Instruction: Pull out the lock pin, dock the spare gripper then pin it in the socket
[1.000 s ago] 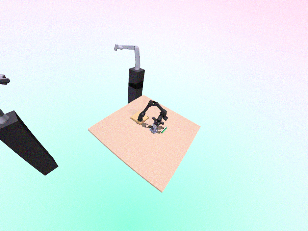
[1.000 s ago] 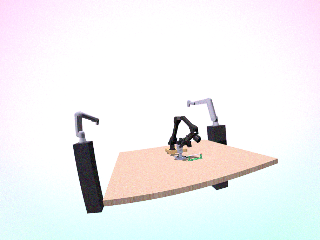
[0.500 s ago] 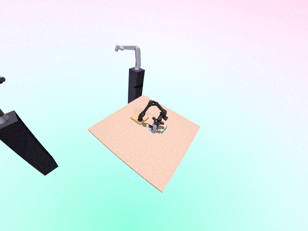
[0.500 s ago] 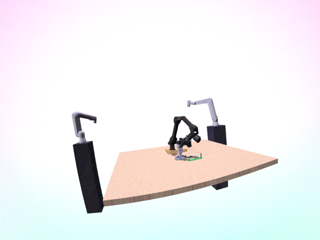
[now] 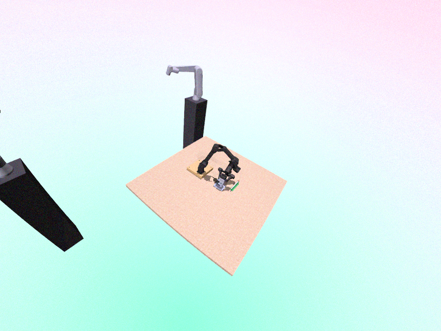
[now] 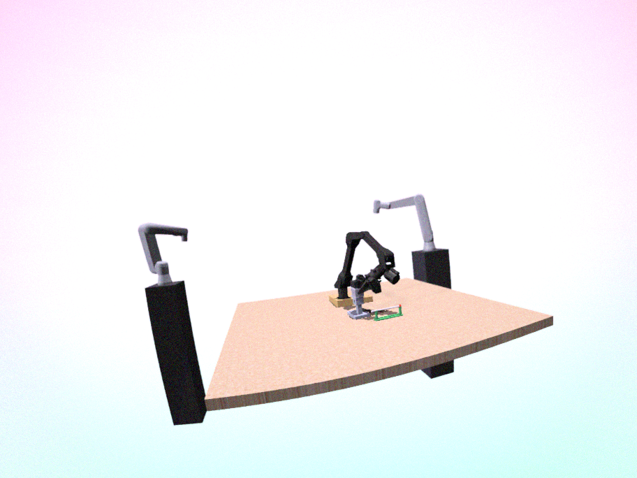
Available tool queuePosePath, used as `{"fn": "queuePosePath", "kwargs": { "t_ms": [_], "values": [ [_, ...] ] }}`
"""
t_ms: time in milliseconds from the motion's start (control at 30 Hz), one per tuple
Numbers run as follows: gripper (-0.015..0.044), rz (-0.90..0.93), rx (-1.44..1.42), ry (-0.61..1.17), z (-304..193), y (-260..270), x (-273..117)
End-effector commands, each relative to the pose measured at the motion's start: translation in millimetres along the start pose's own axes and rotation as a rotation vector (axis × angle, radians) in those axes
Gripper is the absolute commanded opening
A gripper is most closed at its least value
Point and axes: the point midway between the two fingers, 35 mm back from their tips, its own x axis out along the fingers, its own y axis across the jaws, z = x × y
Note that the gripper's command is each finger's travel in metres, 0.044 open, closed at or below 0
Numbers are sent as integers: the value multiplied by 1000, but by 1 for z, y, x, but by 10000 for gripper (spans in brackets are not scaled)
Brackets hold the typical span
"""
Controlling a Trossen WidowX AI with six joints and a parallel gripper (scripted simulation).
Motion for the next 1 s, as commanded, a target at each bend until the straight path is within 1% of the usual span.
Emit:
{"fn": "queuePosePath", "kwargs": {
  "t_ms": [0,533,967],
  "values": [
    [440,0,0,0,-4,0,-2],
    [440,6,-6,3,-38,3,-20],
    [440,-50,-7,-24,-63,6,-32]
  ]
}}
